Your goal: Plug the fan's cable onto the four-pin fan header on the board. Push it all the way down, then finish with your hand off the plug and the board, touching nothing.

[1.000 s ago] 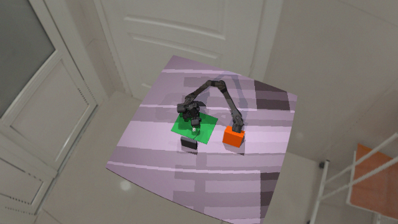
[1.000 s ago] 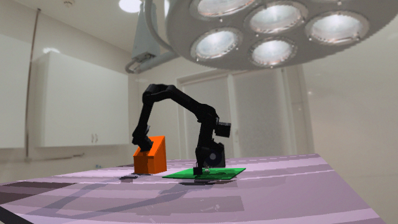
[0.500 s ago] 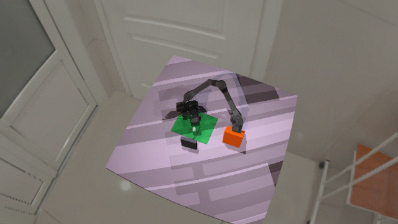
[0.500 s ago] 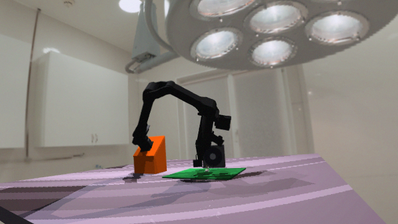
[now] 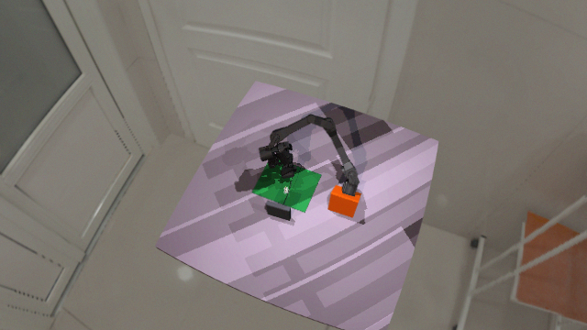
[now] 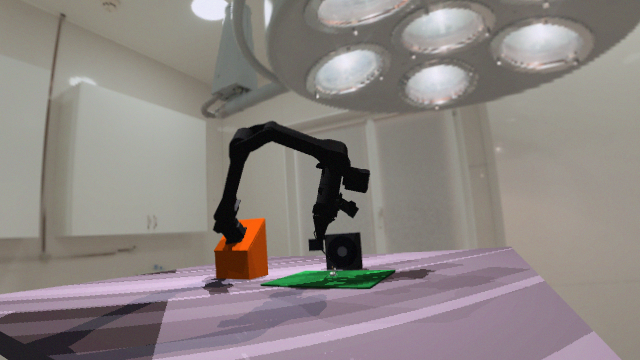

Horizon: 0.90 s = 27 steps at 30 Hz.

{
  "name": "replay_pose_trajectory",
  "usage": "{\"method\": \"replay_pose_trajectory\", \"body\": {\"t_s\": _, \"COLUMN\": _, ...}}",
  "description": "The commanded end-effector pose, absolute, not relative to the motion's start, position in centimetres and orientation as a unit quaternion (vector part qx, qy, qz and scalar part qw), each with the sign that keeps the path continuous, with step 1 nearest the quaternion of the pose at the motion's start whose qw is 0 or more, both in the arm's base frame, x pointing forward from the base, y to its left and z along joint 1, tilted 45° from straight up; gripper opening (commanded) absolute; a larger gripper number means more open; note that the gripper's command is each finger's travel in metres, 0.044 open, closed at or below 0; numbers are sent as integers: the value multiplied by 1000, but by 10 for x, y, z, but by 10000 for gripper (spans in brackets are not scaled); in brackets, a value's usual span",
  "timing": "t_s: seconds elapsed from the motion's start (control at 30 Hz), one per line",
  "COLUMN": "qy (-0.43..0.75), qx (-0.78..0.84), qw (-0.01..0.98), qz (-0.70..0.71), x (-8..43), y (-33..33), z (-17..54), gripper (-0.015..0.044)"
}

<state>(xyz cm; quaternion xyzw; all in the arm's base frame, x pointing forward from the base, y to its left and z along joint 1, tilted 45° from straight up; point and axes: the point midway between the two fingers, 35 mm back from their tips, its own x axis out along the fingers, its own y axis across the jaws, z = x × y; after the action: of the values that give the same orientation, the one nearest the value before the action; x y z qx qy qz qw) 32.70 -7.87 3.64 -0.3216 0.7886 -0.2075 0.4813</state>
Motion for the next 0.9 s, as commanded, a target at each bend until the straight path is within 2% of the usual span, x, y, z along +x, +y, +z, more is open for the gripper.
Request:
{"method": "replay_pose_trajectory", "body": {"t_s": 0.0, "qy": 786, "qx": -321, "qw": 485, "qz": -208, "x": 328, "y": -69, "z": 47, "gripper": 0}}
{"method": "replay_pose_trajectory", "body": {"t_s": 0.17, "qy": 784, "qx": -322, "qw": 490, "qz": -207, "x": 328, "y": -66, "z": 51, "gripper": 0}}
{"method": "replay_pose_trajectory", "body": {"t_s": 0.6, "qy": 724, "qx": -345, "qw": 572, "qz": -171, "x": 314, "y": -68, "z": 57, "gripper": 0}}
{"method": "replay_pose_trajectory", "body": {"t_s": 0.87, "qy": 722, "qx": -339, "qw": 581, "qz": -164, "x": 312, "y": -69, "z": 53, "gripper": 0}}
